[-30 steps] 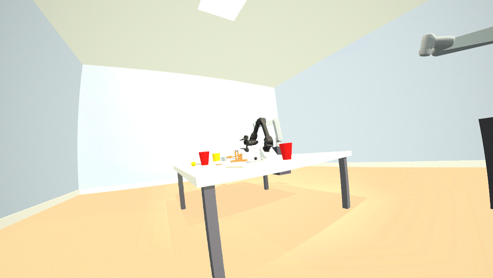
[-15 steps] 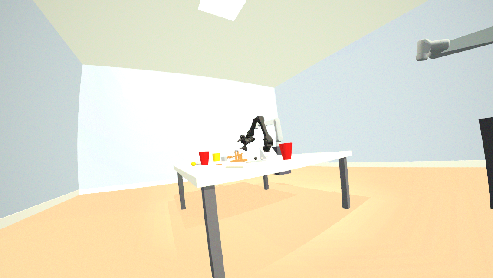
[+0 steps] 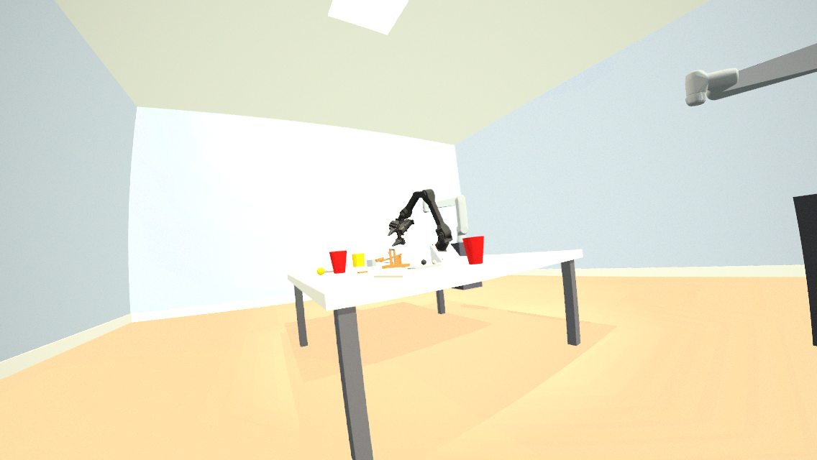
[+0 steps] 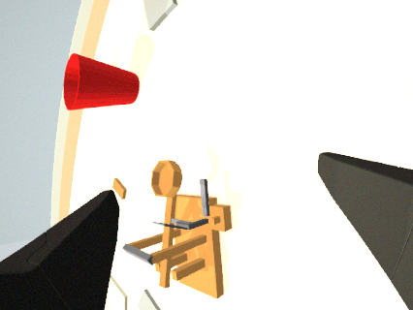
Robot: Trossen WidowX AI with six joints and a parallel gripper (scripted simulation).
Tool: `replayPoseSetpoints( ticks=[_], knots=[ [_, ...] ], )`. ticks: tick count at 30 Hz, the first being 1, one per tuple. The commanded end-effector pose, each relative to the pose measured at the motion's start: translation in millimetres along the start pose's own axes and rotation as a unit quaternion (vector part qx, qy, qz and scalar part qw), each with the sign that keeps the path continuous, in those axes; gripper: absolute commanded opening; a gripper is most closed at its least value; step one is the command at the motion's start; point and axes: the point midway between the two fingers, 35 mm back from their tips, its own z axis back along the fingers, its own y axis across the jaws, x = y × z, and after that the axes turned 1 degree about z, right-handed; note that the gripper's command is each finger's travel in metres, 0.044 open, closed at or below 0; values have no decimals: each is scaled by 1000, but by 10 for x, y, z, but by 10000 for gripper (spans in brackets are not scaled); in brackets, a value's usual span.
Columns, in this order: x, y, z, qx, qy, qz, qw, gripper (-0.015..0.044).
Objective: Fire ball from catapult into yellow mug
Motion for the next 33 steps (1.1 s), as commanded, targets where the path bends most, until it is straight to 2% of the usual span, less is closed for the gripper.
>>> replayPoseSetpoints(
  ticks=[1, 18, 28, 33],
  knots=[
    [-52, 176, -123, -35, 29, 17, 999, 440],
    [-884, 1015, -831, -234, 177, 23, 956, 440],
    [-1601, 1427, -1055, -370, 215, 38, 903, 440],
    [-1711, 1477, -1071, -387, 218, 42, 895, 440]
  ],
)
